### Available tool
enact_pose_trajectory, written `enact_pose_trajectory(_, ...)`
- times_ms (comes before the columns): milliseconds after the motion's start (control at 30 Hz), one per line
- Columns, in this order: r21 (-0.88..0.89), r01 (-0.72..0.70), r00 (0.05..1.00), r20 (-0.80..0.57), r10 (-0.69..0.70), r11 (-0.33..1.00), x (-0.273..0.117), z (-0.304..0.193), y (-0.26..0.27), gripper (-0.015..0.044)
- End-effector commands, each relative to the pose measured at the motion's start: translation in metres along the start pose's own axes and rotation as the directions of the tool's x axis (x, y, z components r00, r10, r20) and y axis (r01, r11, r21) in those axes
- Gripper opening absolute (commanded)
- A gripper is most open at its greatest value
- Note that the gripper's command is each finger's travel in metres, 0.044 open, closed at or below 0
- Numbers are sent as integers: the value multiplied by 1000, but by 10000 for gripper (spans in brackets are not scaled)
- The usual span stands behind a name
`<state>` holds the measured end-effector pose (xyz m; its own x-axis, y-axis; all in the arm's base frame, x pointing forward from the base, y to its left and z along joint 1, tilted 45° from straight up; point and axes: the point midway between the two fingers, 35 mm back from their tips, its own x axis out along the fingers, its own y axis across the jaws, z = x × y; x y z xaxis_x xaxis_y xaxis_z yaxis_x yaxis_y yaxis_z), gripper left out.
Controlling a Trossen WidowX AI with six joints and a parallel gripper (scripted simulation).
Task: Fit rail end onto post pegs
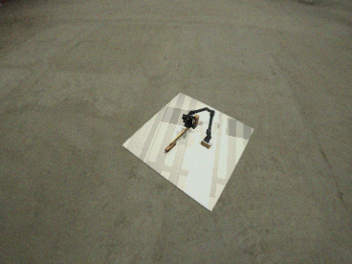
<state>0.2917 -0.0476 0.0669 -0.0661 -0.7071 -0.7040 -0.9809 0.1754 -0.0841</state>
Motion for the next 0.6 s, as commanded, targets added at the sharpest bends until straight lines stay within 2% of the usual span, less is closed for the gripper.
enact_pose_trajectory(0, -3, 2, 1000, 6, -2, 1000, -1, 0, 0, 0)
enact_pose_trajectory(567, -3, 2, 1000, 6, -2, 1000, -2, -6, 0, 0)
